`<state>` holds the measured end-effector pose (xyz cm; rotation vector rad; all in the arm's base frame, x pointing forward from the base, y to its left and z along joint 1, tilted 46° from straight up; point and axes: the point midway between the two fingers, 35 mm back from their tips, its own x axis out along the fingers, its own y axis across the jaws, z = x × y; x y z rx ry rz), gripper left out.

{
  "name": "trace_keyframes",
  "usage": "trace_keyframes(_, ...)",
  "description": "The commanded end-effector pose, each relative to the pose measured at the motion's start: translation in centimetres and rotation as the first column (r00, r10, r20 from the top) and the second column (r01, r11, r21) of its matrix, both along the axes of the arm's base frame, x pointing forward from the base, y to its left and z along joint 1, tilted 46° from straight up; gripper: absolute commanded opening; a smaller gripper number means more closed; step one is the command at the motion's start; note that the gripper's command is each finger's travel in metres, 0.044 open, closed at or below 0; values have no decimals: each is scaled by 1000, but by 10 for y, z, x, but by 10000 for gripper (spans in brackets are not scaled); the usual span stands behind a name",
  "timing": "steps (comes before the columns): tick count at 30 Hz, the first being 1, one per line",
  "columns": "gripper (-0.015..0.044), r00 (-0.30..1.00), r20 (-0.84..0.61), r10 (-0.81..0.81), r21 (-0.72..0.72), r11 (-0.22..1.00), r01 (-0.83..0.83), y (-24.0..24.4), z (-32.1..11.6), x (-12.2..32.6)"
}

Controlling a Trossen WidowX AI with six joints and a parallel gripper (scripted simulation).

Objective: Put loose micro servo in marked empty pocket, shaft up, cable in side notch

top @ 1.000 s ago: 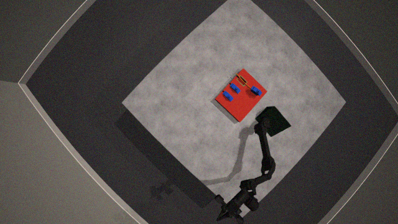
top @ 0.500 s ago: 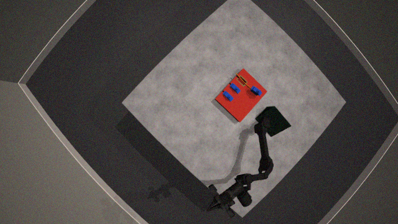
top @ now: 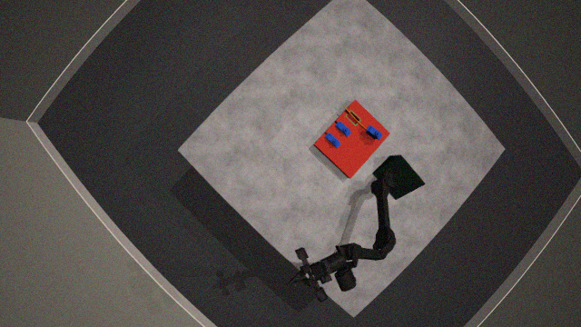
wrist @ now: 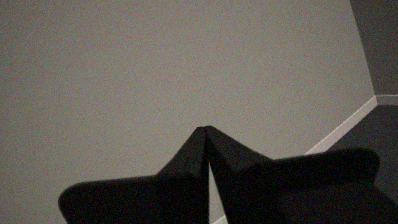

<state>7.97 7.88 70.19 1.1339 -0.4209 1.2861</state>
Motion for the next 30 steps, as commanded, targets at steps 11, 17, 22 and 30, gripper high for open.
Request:
trace_keyframes(11, 0, 947, -224, -228, -69, 974, 218, -21, -45, 126)
trace_keyframes(17, 0, 873, -319, -368, -176, 929, 327, -37, -81, 184)
trace_keyframes(22, 0, 816, -361, -451, -266, 889, 374, -48, -110, 221)
trace_keyframes(30, 0, 687, -436, -581, -447, 802, 395, -69, -175, 278)
